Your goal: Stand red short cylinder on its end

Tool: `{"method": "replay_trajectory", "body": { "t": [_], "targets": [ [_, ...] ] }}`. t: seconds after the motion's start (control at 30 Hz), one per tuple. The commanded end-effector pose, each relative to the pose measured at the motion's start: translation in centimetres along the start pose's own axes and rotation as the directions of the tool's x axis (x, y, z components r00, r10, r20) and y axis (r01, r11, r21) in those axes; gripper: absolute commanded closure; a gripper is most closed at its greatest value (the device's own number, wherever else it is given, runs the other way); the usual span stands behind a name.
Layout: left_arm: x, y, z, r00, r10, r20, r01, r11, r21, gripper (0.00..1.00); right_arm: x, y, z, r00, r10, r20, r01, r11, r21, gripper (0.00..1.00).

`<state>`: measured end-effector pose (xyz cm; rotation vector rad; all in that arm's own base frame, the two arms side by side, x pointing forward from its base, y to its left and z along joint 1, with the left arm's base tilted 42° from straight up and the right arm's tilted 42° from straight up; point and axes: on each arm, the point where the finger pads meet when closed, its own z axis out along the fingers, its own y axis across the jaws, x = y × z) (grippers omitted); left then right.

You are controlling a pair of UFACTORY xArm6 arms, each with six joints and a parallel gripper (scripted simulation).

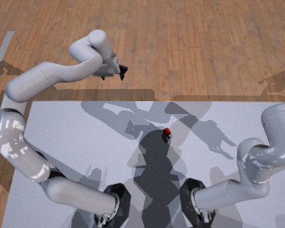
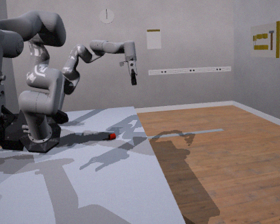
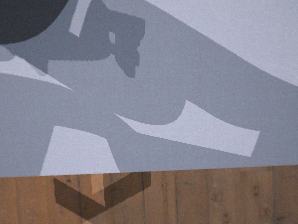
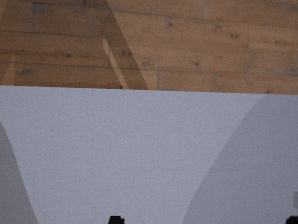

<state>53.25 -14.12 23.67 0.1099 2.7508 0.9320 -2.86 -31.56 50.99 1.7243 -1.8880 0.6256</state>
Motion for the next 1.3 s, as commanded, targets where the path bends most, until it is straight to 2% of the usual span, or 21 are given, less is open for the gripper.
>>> {"method": "replay_trajectory", "body": {
  "t": [0.0,0.07,0.13,0.17,0.27,0.63,0.7,0.73,0.77,0.97,1.0,1.27],
  "targets": [
    [1.2,-6.5,2.2,1.000,-0.012,-0.009,0.012,1.000,-0.004,0.00,0.1,0.0,-0.2,1.000,0.000,-0.005,0.000,1.000,0.000,0.00],
    [2.4,-8.8,3.2,1.000,-0.018,-0.019,0.017,1.000,-0.009,0.00,0.1,0.0,-0.2,1.000,0.000,-0.005,0.000,1.000,0.000,0.00],
    [2.4,-8.8,3.2,1.000,-0.018,-0.019,0.017,1.000,-0.009,0.00,0.1,0.0,-0.2,1.000,0.000,-0.005,0.000,1.000,0.000,0.00],
    [4.1,-12.2,4.7,0.999,-0.023,-0.028,0.023,1.000,-0.015,0.00,0.1,0.0,-0.2,1.000,0.000,-0.005,0.000,1.000,0.000,0.00],
    [5.1,-14.7,5.8,0.999,-0.023,-0.028,0.023,1.000,-0.015,0.00,0.1,0.0,-0.2,1.000,0.000,-0.005,0.000,1.000,0.000,0.00],
    [14.4,-25.4,11.9,0.997,-0.053,-0.058,0.049,0.997,-0.059,0.00,0.1,0.0,-0.2,1.000,0.000,-0.005,0.000,1.000,0.000,0.00],
    [14.4,-25.4,11.9,0.997,-0.053,-0.058,0.049,0.997,-0.059,0.00,0.1,0.0,-0.2,1.000,0.000,-0.005,0.000,1.000,0.000,0.00],
    [16.1,-27.0,12.9,0.997,-0.055,-0.060,0.051,0.997,-0.062,0.00,0.1,0.0,-0.2,1.000,0.000,-0.005,0.000,1.000,0.000,0.00],
    [16.4,-27.3,13.1,0.997,-0.056,-0.061,0.052,0.997,-0.064,0.00,0.1,0.0,-0.2,1.000,0.000,-0.005,0.000,1.000,0.000,0.00],
    [16.6,-27.4,13.2,0.997,-0.056,-0.061,0.053,0.997,-0.065,0.00,0.1,0.0,-0.2,1.000,0.000,-0.005,0.000,1.000,0.000,0.00],
    [16.6,-27.4,13.2,0.997,-0.056,-0.061,0.053,0.997,-0.065,1.00,0.1,0.0,-0.2,1.000,0.000,-0.005,0.000,1.000,0.000,0.00],
    [16.6,-27.4,13.2,0.997,-0.056,-0.061,0.053,0.997,-0.065,1.00,0.1,0.0,-0.2,1.000,0.000,-0.005,0.000,1.000,0.000,0.00]
  ]
}}
